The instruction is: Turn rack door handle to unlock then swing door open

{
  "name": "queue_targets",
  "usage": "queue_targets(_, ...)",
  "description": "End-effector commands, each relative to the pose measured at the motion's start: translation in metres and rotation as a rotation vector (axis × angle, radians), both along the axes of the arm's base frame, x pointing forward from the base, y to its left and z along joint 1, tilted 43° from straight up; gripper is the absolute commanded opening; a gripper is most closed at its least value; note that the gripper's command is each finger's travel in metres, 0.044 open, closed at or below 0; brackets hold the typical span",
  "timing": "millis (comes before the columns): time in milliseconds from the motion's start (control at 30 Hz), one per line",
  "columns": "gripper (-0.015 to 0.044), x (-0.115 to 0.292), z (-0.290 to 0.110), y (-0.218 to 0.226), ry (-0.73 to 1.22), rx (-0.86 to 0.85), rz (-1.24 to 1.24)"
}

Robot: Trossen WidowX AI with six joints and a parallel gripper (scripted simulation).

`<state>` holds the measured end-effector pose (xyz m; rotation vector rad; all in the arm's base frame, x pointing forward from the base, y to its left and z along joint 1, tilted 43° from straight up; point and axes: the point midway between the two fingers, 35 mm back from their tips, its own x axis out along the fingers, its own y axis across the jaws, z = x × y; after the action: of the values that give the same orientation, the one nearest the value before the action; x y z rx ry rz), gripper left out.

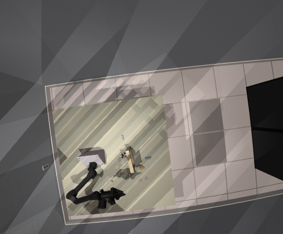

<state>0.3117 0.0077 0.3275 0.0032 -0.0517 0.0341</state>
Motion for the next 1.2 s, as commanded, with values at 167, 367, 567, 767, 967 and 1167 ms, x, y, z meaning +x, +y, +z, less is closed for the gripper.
queue_targets(167,0.0286,0.015,-0.016,0.006,0.113,0.032,-0.001)
queue_targets(367,0.0286,0.033,-0.039,0.015,0.263,0.063,-0.010)
queue_targets(567,0.0286,0.047,-0.064,0.025,0.413,0.081,-0.026)
queue_targets(767,0.0286,0.056,-0.089,0.035,0.559,0.085,-0.050)
queue_targets(967,0.0286,0.062,-0.113,0.046,0.701,0.074,-0.080)
queue_targets(1167,0.0286,0.065,-0.138,0.057,0.835,0.055,-0.115)
